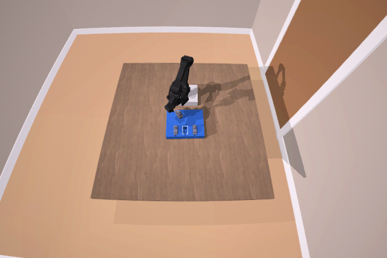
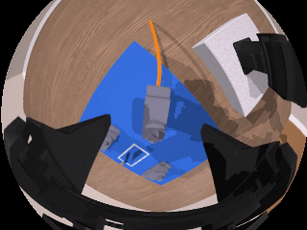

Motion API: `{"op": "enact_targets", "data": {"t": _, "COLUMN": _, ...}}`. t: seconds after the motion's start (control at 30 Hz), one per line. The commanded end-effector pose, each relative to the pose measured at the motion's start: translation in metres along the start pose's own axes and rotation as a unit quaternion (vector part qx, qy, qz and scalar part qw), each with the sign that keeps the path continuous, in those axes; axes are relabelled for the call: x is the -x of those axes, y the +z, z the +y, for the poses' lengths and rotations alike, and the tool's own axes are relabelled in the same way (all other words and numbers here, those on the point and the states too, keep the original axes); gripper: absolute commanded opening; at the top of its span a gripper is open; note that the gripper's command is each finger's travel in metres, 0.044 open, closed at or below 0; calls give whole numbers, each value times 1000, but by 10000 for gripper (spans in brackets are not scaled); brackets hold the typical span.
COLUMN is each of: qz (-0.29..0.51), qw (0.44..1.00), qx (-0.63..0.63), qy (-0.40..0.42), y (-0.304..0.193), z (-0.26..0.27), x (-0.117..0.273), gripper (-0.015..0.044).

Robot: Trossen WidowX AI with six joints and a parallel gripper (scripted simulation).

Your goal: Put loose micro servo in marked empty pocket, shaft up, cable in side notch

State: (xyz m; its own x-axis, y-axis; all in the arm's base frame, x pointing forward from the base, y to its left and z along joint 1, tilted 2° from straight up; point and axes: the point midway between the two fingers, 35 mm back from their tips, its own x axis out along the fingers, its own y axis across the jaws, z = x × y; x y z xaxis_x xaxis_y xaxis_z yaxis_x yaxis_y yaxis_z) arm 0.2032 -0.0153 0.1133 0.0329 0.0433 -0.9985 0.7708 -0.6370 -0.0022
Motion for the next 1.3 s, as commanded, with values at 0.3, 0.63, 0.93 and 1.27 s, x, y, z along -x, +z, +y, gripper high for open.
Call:
{"op": "enact_targets", "data": {"t": 0.3, "qz": -4, "qw": 1000, "qx": -5, "qy": 0, "y": 1, "z": 1, "x": -27, "gripper": 440}}
{"op": "enact_targets", "data": {"t": 0.63, "qz": -4, "qw": 1000, "qx": -5, "qy": 0, "y": 1, "z": 1, "x": -42, "gripper": 440}}
{"op": "enact_targets", "data": {"t": 0.93, "qz": -4, "qw": 1000, "qx": -5, "qy": 0, "y": 1, "z": 1, "x": -45, "gripper": 282}}
{"op": "enact_targets", "data": {"t": 1.27, "qz": -4, "qw": 1000, "qx": -5, "qy": 0, "y": 1, "z": 1, "x": -45, "gripper": 118}}
